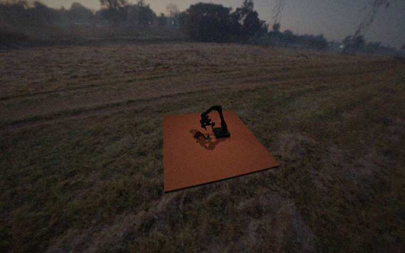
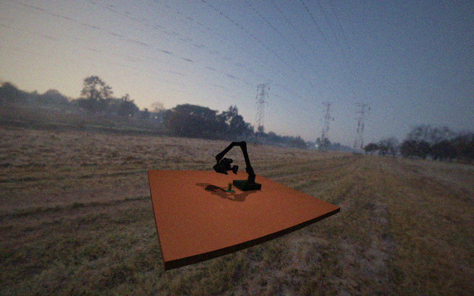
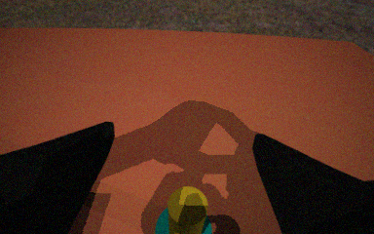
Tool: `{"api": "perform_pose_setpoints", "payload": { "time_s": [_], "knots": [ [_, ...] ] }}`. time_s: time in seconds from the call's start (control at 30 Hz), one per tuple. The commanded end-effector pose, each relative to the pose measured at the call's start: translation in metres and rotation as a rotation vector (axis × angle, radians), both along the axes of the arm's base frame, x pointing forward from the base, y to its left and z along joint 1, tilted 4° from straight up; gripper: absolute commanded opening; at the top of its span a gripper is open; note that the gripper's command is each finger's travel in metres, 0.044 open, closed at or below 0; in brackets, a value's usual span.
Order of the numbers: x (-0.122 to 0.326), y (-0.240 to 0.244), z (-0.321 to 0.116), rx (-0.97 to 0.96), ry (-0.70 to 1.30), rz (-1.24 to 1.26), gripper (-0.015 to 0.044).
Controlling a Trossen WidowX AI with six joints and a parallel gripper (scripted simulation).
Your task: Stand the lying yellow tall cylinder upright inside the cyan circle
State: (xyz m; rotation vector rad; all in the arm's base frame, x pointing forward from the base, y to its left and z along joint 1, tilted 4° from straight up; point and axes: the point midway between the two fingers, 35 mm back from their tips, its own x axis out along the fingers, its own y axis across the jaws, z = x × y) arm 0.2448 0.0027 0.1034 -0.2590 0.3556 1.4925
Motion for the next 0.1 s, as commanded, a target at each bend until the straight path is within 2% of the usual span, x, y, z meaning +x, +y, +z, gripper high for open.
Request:
{"api": "perform_pose_setpoints", "payload": {
  "time_s": [0.0,0.07],
  "knots": [
    [-0.0056,0.0098,0.0005,-0.106,0.055,0.1,0.04],
    [-0.0113,0.0168,-0.0005,-0.226,0.107,0.179,0.04]
  ]
}}
